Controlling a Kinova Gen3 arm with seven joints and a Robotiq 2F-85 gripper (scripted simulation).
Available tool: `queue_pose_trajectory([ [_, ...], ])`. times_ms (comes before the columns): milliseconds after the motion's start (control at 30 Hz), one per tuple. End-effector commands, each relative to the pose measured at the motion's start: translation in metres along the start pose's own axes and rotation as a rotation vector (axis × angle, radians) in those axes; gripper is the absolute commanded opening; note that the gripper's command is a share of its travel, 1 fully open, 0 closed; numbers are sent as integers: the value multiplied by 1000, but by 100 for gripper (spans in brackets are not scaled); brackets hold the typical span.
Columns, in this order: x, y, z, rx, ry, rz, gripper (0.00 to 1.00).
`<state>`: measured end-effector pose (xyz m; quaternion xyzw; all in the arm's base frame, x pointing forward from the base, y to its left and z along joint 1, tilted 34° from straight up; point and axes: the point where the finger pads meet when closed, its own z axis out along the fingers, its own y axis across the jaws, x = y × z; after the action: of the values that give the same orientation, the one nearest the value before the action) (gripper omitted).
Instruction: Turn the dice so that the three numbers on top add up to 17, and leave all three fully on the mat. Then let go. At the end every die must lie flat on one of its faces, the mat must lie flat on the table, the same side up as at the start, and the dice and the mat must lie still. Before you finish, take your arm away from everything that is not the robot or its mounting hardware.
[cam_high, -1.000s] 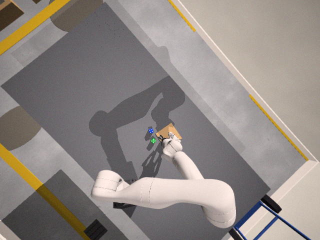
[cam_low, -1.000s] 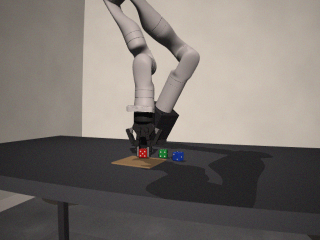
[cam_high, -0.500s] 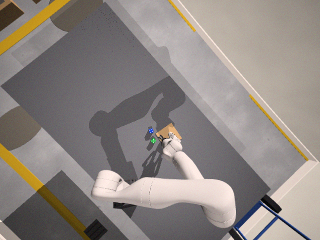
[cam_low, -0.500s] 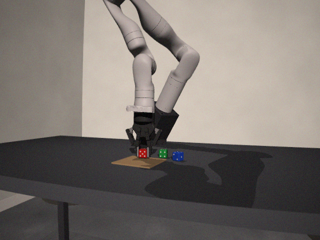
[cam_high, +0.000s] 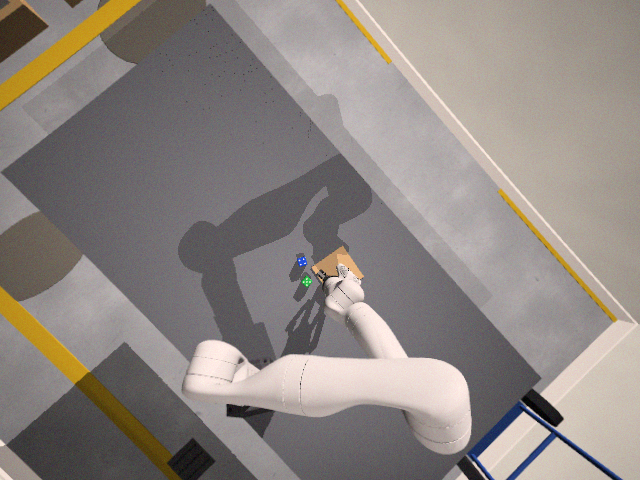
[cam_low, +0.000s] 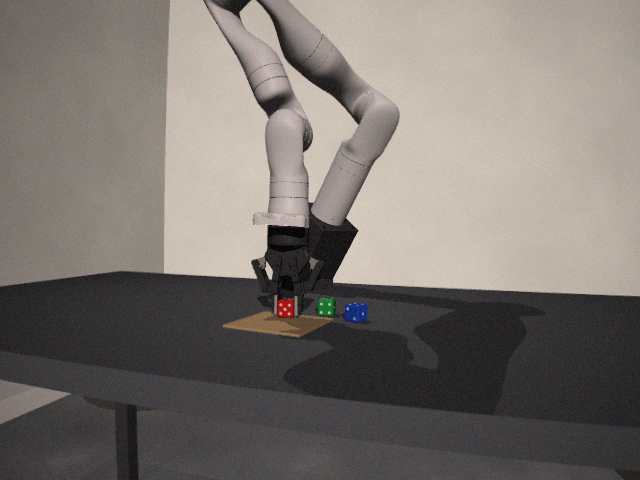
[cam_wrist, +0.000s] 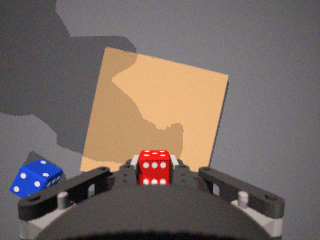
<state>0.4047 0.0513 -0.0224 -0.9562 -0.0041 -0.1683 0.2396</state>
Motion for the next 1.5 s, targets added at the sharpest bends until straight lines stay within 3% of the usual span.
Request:
queue_pose_trajectory([
  [0, 0, 0, 0, 0, 0, 0, 26],
  [1133, 0, 0, 0, 0, 0, 0, 26],
  [1267, 0, 0, 0, 0, 0, 0, 34],
  [1467, 0, 0, 0, 0, 0, 0, 38],
])
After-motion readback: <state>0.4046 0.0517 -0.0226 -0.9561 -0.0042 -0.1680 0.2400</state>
